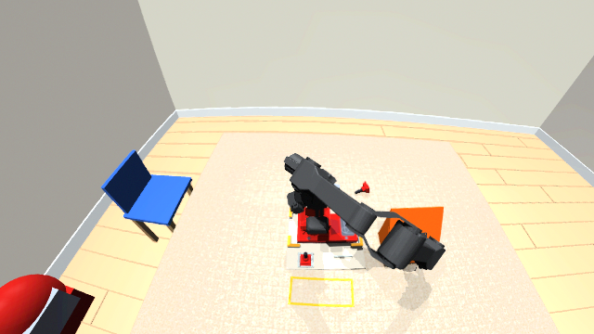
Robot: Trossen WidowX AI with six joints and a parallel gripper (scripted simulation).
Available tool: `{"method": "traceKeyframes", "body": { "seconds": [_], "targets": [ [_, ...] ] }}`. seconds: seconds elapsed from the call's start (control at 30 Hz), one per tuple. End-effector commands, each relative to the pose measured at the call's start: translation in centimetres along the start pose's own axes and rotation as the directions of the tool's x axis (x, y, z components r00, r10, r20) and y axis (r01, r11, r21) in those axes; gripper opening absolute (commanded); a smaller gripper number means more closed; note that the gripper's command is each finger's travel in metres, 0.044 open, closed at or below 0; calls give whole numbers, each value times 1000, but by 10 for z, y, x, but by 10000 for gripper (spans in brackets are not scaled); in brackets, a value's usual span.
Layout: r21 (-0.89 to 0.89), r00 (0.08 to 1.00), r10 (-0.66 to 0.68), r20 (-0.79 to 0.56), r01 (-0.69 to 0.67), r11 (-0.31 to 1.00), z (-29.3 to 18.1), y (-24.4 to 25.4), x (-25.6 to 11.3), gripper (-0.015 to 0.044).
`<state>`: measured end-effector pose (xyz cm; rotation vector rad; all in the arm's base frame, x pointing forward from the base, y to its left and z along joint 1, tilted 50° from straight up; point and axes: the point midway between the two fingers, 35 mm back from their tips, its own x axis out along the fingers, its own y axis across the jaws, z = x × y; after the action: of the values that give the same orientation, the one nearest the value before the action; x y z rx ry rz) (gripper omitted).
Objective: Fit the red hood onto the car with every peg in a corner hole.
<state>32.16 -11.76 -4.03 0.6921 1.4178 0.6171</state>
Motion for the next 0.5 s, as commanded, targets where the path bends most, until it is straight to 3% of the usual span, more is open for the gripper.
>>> {"method": "traceKeyframes", "body": {
  "seconds": [0.0, 0.47],
  "targets": [
    [2, 1000, 2, 5, -2, 1000, 1, 0, 1, 0],
    [2, 1000, 2, 5, -2, 1000, 1, 1, 5, 0]
  ]
}}
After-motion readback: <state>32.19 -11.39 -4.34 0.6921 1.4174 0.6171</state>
